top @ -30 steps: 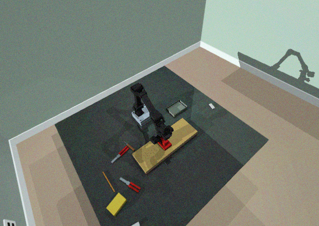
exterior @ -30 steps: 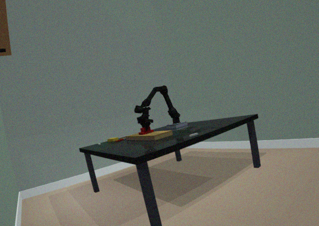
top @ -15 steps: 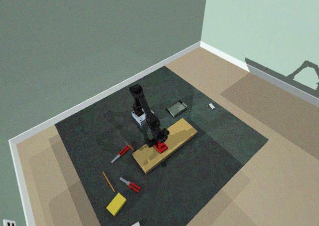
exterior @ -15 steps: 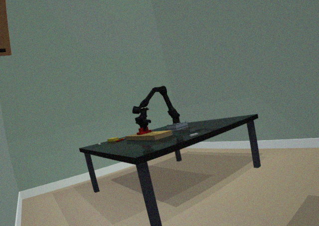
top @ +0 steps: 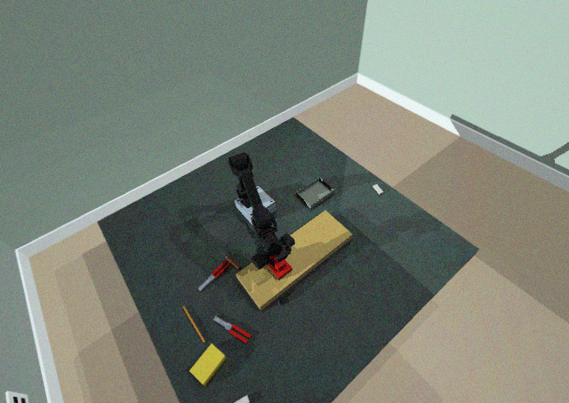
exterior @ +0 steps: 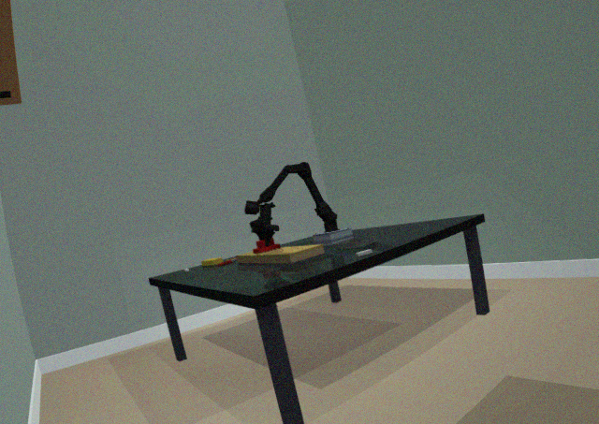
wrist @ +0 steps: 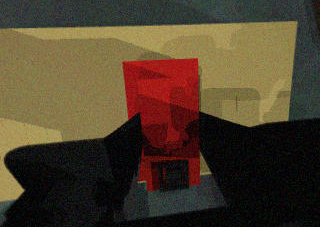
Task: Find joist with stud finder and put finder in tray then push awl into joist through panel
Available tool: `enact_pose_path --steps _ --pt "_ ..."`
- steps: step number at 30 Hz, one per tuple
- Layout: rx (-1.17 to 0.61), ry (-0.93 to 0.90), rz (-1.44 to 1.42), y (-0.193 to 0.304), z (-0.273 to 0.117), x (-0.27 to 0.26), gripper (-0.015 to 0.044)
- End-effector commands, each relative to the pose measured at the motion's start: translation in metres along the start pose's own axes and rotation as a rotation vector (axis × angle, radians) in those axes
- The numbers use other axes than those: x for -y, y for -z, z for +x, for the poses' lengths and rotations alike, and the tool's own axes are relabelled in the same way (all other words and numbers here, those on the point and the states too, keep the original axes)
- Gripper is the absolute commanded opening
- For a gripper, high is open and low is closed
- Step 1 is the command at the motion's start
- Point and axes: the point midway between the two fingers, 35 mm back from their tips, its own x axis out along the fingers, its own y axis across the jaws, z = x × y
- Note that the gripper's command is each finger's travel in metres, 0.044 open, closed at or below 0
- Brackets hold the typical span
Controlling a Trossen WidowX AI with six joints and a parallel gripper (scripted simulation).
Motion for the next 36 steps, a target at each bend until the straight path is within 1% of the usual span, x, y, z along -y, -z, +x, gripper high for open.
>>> enact_pose_path --steps 1,36 --pt "-0.001 0.003 0.0 0.0 0.0 0.014 0.0" --pt "-0.001 0.01 -0.002 -0.001 -0.001 0.104 0.0"
